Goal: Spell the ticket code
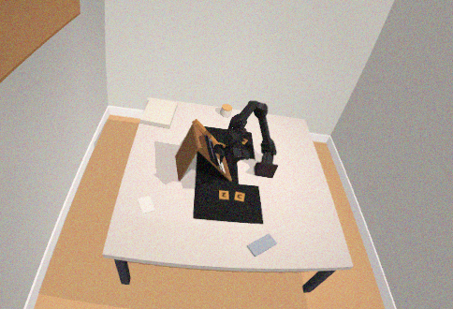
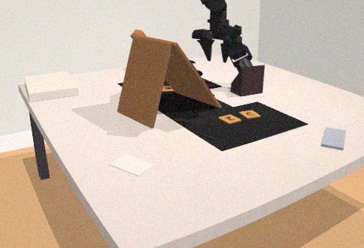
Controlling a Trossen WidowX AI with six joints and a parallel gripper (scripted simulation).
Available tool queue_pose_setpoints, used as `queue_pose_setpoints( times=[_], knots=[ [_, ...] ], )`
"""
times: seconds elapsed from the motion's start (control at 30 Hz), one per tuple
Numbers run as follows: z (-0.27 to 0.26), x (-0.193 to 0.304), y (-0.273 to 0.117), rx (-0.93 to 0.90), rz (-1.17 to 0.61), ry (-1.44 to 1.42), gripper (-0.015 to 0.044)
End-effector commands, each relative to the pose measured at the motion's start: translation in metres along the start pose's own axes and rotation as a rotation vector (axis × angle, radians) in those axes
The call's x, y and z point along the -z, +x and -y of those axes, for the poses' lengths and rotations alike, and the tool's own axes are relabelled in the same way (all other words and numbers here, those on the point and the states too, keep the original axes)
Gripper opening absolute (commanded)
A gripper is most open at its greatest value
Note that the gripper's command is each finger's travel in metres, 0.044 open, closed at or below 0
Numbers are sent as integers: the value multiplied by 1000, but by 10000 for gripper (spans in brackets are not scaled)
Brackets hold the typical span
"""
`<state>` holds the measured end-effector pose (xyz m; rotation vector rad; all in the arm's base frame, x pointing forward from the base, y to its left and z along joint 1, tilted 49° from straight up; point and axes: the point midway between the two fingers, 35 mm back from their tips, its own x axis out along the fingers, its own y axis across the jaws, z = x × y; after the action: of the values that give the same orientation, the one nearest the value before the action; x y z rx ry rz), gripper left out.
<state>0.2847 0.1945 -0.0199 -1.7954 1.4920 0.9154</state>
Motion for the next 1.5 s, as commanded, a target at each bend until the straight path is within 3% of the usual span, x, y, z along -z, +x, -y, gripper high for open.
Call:
queue_pose_setpoints(
  times=[0.0, 0.23, 0.5, 0.73, 1.47],
  knots=[
    [-16, -20, 61, -92, -91, 28, 340],
    [-33, -36, 142, -178, -221, 93, 340],
    [-34, -36, 146, -180, -224, 94, 340],
    [-40, -29, 176, -180, -226, 95, 340],
    [-40, -30, 176, -180, -226, 95, 340]
  ],
)
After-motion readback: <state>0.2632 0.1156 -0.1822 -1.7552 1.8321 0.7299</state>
